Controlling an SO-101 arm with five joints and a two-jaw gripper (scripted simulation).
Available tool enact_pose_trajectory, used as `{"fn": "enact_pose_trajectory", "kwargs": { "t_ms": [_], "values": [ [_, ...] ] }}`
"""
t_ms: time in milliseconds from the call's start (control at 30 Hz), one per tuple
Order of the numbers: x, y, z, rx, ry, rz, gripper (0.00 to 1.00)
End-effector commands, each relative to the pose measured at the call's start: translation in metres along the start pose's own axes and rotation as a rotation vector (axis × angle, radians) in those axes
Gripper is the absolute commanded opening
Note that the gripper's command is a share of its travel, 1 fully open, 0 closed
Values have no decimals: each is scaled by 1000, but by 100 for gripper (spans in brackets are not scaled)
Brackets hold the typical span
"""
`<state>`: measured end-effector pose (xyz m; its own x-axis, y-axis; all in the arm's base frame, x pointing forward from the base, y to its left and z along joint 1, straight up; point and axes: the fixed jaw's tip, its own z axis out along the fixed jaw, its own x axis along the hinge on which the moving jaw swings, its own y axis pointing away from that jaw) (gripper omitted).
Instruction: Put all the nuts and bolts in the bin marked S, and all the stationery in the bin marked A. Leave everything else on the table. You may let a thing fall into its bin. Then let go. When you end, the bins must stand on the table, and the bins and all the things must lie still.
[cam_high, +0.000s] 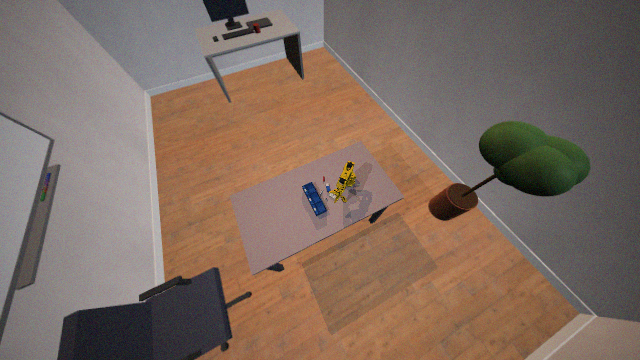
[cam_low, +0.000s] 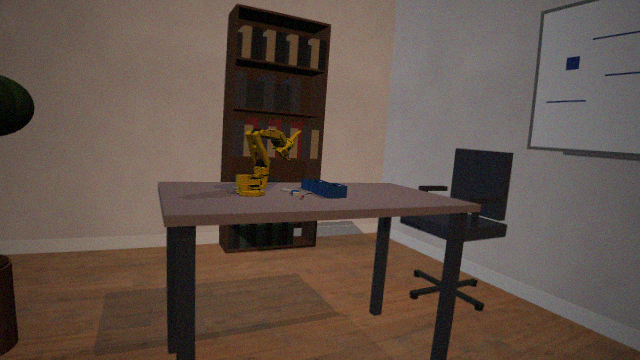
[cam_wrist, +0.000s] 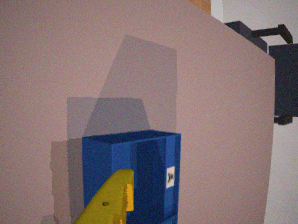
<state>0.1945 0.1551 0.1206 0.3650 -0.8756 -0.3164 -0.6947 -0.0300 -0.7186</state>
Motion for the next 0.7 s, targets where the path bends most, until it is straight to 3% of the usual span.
{"fn": "enact_pose_trajectory", "kwargs": {
  "t_ms": [0,500,533,667],
  "values": [
    [1,0,-1,-2,2,-6,100],
    [9,3,-7,-43,40,-55,100],
    [10,12,-2,-83,47,-49,100],
    [12,13,-4,-93,55,-62,100]
  ]
}}
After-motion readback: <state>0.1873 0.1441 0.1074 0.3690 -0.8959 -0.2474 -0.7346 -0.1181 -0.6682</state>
